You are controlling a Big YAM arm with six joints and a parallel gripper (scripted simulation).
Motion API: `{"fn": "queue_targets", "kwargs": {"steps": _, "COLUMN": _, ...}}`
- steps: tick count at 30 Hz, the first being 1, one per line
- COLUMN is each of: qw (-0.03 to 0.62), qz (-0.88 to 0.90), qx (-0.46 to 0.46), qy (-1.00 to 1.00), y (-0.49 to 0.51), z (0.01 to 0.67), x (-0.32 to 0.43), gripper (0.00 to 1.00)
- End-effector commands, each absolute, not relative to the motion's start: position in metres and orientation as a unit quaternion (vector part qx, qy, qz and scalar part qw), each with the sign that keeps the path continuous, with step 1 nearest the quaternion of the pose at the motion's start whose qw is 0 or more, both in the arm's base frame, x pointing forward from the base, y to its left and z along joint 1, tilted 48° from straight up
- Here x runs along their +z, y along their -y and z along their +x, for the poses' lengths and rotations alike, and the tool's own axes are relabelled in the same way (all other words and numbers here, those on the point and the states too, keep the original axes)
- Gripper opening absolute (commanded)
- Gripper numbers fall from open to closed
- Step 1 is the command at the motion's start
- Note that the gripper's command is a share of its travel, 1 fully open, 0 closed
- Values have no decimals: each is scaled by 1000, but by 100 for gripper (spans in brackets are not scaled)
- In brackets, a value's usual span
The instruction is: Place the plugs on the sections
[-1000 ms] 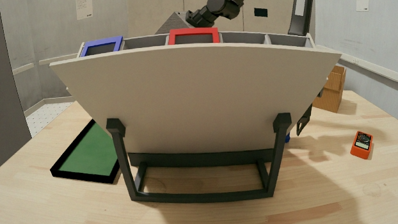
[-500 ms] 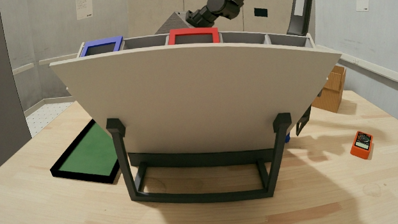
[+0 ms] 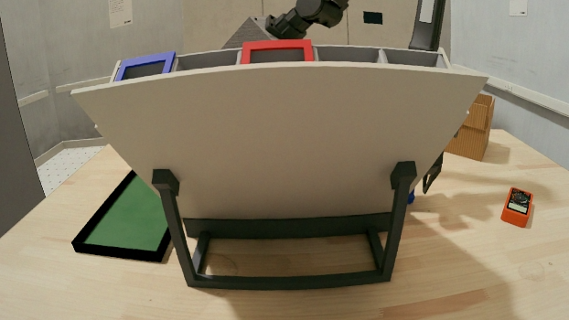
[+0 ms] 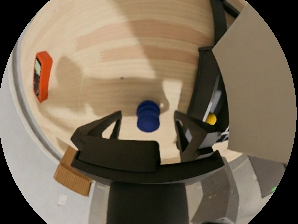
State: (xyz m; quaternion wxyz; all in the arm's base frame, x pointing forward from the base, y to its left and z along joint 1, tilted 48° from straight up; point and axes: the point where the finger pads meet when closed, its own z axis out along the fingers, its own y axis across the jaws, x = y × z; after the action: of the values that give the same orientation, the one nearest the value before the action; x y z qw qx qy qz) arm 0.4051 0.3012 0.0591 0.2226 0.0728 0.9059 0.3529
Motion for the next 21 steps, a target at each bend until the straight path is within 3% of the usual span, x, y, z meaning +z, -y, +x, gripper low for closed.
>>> {"fn": "queue_targets", "kwargs": {"steps": 1, "qw": 221, "qz": 75, "qx": 353, "qy": -906, "y": -303, "z": 400, "x": 52, "gripper": 87}}
{"fn": "queue_targets", "kwargs": {"steps": 3, "qw": 221, "qz": 75, "qx": 353, "qy": -906, "y": -303, "z": 400, "x": 52, "gripper": 87}}
{"fn": "queue_targets", "kwargs": {"steps": 4, "qw": 226, "qz": 74, "qx": 354, "qy": -904, "y": -300, "z": 406, "x": 62, "gripper": 0}}
{"fn": "queue_targets", "kwargs": {"steps": 21, "qw": 227, "qz": 74, "qx": 354, "qy": -904, "y": -300, "z": 405, "x": 62, "gripper": 0}}
